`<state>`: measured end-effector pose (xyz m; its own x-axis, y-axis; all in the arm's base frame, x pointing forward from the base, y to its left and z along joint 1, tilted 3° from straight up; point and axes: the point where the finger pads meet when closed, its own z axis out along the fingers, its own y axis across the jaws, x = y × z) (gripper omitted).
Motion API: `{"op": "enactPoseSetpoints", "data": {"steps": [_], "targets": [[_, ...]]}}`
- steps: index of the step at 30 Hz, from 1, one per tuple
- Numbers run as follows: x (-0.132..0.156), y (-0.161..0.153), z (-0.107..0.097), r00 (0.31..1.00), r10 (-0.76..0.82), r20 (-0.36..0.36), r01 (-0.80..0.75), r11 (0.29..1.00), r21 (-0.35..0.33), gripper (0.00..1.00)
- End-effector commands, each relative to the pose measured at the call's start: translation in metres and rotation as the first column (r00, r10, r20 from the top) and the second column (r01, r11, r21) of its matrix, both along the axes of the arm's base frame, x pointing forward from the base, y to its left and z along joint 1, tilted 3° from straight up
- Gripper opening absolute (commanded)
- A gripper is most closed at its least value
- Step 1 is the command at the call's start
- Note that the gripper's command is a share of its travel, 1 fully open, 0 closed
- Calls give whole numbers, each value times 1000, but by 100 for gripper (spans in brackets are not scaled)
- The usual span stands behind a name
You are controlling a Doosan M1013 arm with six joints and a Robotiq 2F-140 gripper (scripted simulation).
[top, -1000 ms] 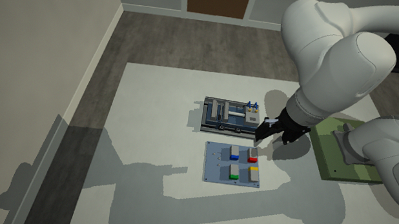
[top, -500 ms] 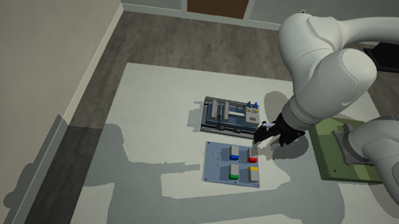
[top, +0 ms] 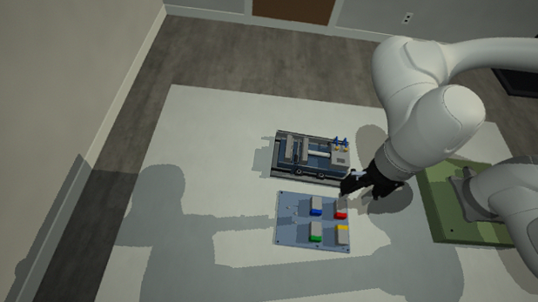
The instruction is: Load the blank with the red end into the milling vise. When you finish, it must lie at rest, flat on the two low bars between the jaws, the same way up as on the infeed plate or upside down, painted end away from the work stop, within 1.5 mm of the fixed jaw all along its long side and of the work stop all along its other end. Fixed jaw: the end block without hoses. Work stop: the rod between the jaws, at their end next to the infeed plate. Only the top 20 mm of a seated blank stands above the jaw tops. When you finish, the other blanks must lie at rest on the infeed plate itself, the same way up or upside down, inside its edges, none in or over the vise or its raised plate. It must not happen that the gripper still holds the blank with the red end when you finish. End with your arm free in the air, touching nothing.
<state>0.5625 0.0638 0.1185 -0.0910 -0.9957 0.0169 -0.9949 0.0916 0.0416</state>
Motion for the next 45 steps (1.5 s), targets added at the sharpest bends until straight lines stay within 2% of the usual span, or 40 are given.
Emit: {"op": "enactPoseSetpoints", "data": {"steps": [1, 6, 9, 23, 45], "targets": [[-3, -2, -9, 1000, 0, 0, 0, 1000, 0, 43], [-9, -6, -28, 1000, 0, 0, 0, 1000, 0, 43], [-10, -7, -31, 1000, 0, 0, 0, 1000, 0, 43], [-27, -19, -83, 1000, 0, 0, 0, 1000, 0, 43], [-24, -17, -73, 1000, 0, 0, 0, 1000, 0, 43]]}}
